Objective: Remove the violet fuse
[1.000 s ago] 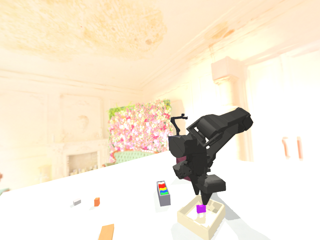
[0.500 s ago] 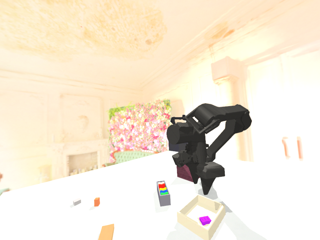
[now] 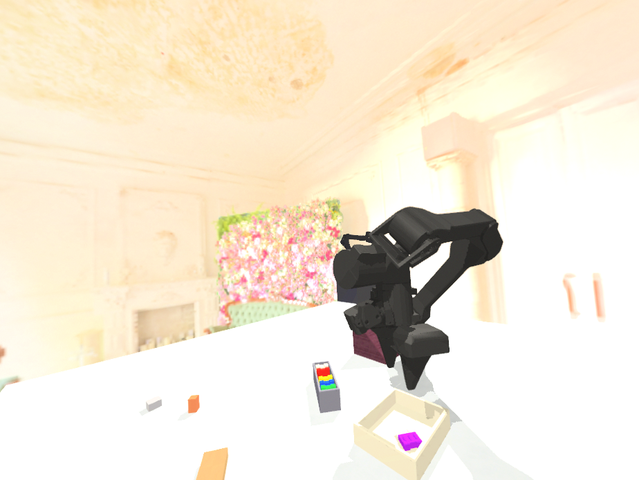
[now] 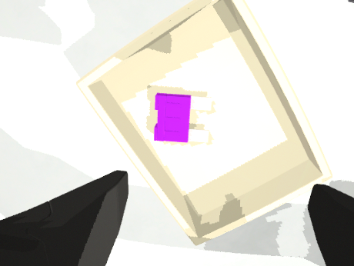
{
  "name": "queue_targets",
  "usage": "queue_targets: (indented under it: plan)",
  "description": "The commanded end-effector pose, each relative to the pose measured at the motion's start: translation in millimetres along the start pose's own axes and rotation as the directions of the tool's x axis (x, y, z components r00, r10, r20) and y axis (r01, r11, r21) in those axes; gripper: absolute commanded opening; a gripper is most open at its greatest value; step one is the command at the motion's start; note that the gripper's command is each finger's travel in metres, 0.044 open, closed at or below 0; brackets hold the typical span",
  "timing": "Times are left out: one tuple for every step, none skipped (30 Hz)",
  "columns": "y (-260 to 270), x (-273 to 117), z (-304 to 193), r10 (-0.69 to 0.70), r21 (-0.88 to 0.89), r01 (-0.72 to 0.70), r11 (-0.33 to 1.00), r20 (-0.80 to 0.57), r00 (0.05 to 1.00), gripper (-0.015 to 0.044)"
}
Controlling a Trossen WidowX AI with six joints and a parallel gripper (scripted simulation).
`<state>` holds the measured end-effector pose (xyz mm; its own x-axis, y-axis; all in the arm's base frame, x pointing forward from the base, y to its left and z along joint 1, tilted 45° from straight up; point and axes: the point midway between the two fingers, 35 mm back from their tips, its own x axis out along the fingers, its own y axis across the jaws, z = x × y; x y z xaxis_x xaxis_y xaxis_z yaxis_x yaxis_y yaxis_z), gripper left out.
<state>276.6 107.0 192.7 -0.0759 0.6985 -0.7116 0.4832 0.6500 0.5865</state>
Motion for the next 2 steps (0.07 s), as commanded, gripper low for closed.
queue_targets:
  plan:
    - [0.0,0.2,0.0,0.0,0.0,0.0,1.0,0.0,1.0,0.033]
    - [0.0,0.2,0.0,0.0,0.0,0.0,1.0,0.0,1.0,0.033]
